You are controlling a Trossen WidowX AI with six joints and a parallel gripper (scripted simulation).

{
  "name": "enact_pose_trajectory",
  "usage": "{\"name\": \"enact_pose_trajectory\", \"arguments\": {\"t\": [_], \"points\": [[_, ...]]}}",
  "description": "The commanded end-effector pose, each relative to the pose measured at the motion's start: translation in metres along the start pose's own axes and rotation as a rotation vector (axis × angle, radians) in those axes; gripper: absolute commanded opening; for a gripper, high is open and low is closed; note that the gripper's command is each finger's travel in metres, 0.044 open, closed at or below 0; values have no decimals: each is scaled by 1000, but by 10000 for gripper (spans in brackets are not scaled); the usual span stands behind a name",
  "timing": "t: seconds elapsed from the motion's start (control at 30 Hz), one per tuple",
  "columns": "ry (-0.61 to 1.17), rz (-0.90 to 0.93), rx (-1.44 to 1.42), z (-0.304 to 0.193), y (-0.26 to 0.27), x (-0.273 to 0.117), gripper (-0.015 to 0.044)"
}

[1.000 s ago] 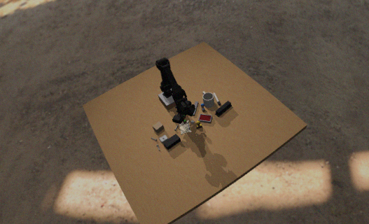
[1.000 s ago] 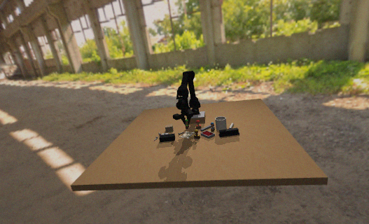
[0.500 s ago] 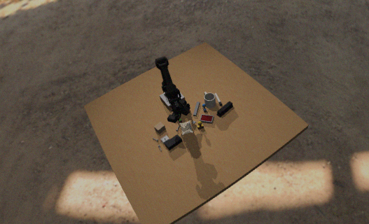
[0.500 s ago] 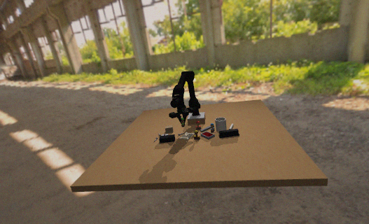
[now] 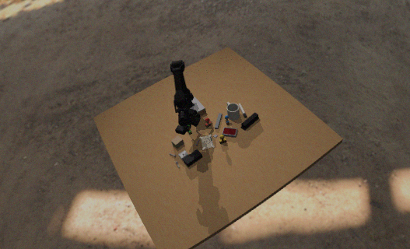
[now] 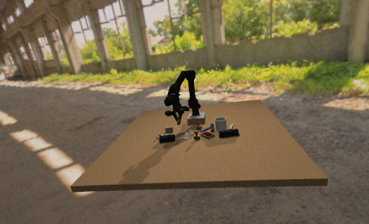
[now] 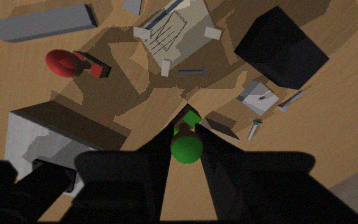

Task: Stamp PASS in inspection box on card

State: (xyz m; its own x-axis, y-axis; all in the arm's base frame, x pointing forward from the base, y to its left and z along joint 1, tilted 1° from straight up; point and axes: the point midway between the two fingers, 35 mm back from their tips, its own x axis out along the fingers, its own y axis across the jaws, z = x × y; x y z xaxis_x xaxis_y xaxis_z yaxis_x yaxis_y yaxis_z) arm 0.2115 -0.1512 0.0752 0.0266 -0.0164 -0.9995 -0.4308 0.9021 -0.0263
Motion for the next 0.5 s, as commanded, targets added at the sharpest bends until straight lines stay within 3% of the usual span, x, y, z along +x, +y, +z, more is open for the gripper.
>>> {"name": "enact_pose_trajectory", "arguments": {"t": [0.0, 0.47], "points": [[-7, -2, -6, -1, 0, 3, 0], [-7, -2, -6, 0, -1, 26, 0]]}}
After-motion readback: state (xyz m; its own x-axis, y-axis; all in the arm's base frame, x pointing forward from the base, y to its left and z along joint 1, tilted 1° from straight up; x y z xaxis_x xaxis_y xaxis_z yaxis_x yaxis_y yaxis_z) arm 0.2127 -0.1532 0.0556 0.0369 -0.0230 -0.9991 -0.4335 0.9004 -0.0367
